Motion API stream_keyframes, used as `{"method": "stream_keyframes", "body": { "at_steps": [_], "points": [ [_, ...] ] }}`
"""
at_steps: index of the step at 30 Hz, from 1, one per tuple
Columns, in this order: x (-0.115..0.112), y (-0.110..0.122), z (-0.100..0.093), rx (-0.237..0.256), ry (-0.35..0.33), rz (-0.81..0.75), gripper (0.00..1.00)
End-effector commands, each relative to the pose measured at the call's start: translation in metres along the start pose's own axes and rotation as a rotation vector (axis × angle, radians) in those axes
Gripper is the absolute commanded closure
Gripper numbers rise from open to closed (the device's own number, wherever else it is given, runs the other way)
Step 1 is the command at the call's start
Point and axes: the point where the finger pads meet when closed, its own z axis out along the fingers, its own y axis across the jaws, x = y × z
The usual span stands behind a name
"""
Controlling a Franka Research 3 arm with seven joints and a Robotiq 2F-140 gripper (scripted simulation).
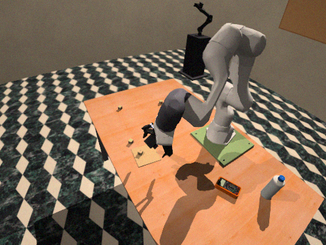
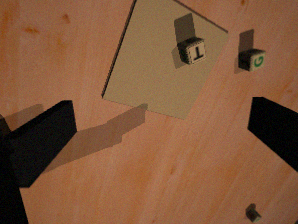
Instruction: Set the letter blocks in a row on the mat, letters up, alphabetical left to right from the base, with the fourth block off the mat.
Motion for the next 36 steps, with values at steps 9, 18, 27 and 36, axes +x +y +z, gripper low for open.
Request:
{"method": "stream_keyframes", "body": {
  "at_steps": [9, 18, 27, 36],
  "points": [
    [0.019, 0.038, 0.009, 0.142, 0.236, 0.145, 0.00],
    [0.020, 0.073, 0.020, 0.240, 0.371, 0.272, 0.00],
    [0.022, 0.088, 0.025, 0.309, 0.446, 0.335, 0.00],
    [0.022, 0.089, 0.026, 0.312, 0.450, 0.339, 0.00]
  ]
}}
